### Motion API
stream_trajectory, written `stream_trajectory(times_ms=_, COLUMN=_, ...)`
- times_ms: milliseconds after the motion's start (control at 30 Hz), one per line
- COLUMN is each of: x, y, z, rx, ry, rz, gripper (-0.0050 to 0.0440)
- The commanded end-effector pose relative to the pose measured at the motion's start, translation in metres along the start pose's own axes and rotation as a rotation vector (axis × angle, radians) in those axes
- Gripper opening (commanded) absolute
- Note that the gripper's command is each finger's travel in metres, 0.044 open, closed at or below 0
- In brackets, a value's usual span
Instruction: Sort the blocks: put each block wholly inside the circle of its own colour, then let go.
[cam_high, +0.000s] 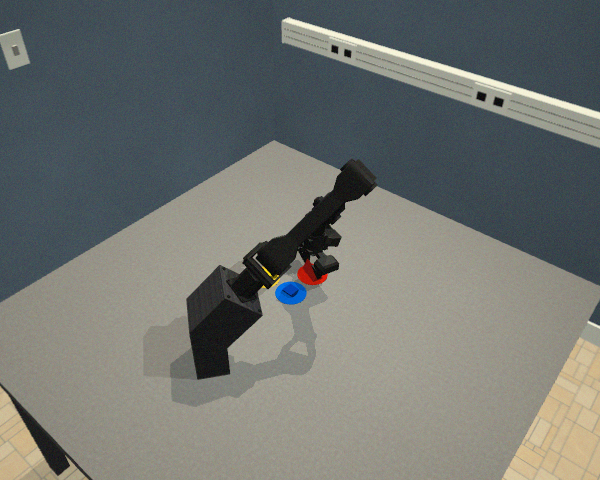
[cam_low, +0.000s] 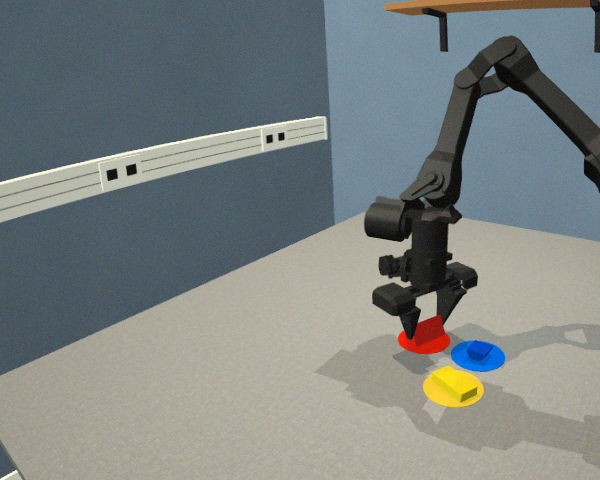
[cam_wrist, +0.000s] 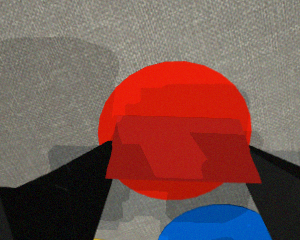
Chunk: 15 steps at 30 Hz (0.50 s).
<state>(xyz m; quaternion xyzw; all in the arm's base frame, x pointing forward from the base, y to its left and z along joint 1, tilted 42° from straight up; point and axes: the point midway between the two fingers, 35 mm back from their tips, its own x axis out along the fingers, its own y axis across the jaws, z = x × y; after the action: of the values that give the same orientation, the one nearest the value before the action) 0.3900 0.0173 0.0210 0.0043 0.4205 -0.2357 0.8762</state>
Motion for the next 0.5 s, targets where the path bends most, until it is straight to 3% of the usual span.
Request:
stream_trajectory(times_ms=0, x=-0.0053, y=0.0009, z=0.0063, rx=0.010, ry=-0.017, rz=0.010, gripper=0.0342)
stream_trajectory(times_ms=33, x=-0.0053, y=0.0009, z=0.0063, rx=0.010, ry=-0.017, rz=0.010, gripper=0.0360)
stream_trajectory(times_ms=467, x=-0.0053, y=0.0009, z=0.0063, rx=0.010, ry=-0.017, rz=0.010, gripper=0.0360)
